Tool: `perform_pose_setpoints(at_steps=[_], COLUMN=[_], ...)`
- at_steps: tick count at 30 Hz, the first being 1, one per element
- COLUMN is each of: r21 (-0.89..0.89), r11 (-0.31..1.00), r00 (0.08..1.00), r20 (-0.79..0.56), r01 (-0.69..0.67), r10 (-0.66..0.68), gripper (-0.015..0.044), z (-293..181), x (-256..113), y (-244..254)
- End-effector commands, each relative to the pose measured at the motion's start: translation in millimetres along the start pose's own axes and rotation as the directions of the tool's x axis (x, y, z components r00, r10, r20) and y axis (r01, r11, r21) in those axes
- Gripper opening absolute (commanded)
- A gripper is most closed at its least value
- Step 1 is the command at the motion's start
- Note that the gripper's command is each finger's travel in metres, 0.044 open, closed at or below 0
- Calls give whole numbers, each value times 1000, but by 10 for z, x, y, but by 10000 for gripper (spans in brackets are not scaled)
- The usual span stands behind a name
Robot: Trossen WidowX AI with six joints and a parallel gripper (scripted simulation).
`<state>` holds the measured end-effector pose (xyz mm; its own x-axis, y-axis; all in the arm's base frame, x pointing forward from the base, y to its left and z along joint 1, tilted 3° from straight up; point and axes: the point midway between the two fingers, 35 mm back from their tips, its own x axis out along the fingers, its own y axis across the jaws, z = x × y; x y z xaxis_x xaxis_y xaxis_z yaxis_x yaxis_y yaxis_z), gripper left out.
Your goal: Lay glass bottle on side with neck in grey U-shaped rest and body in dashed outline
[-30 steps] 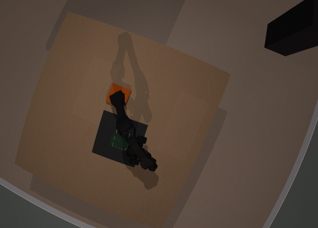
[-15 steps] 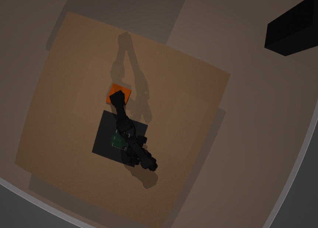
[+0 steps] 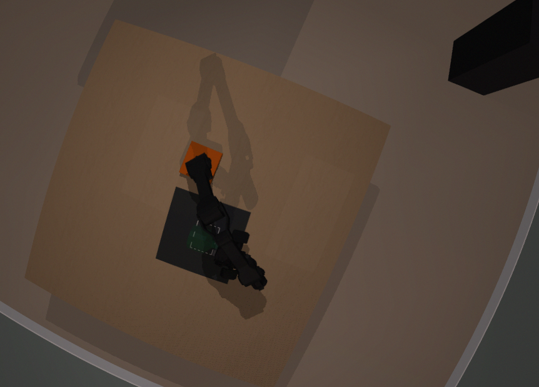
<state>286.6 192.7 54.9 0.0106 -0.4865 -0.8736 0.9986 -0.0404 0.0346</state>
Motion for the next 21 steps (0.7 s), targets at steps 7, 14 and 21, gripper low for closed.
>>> perform_pose_setpoints(at_steps=[7,14,21], r21=[0,-1,-4], r11=[1000,1000,1000], r00=[1000,1000,1000], r20=[-1,-7,-17], r01=[-1,-2,-5], r10=[1,2,5], gripper=[125,125,125], z=[27,24,-21], x=[34,44,22], y=[15,14,-7])
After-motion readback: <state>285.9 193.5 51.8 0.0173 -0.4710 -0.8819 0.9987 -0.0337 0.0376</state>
